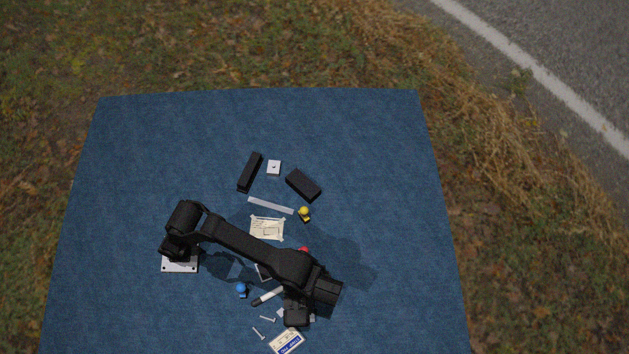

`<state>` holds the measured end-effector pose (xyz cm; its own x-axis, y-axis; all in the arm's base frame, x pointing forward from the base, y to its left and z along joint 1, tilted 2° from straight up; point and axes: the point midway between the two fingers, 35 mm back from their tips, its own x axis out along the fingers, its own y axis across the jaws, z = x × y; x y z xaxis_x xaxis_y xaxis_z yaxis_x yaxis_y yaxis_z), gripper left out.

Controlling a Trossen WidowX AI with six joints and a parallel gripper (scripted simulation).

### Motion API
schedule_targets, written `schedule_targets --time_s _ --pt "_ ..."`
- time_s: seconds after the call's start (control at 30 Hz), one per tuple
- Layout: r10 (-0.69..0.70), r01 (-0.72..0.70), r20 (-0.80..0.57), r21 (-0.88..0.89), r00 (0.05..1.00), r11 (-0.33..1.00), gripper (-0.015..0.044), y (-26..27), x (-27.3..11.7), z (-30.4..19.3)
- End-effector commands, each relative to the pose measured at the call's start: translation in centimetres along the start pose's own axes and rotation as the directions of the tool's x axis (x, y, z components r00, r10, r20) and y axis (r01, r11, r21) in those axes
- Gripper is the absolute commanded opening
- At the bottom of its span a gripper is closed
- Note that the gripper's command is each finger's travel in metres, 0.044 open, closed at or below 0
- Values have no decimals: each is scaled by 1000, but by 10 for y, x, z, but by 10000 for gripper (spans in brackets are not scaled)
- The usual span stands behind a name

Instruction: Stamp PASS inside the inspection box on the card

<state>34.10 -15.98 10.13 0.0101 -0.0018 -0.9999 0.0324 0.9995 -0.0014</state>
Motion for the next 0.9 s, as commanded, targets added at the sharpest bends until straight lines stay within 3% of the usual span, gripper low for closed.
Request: schedule_targets --time_s 0.0,0.57,0.87 --pt "-5 5 -1 5 1000 1000 0 -1 -3 0" --pt "-7 7 0 5 1000 1000 0 1 -11 -1" --pt "-4 4 -2 5 1000 1000 0 39 -15 -19"
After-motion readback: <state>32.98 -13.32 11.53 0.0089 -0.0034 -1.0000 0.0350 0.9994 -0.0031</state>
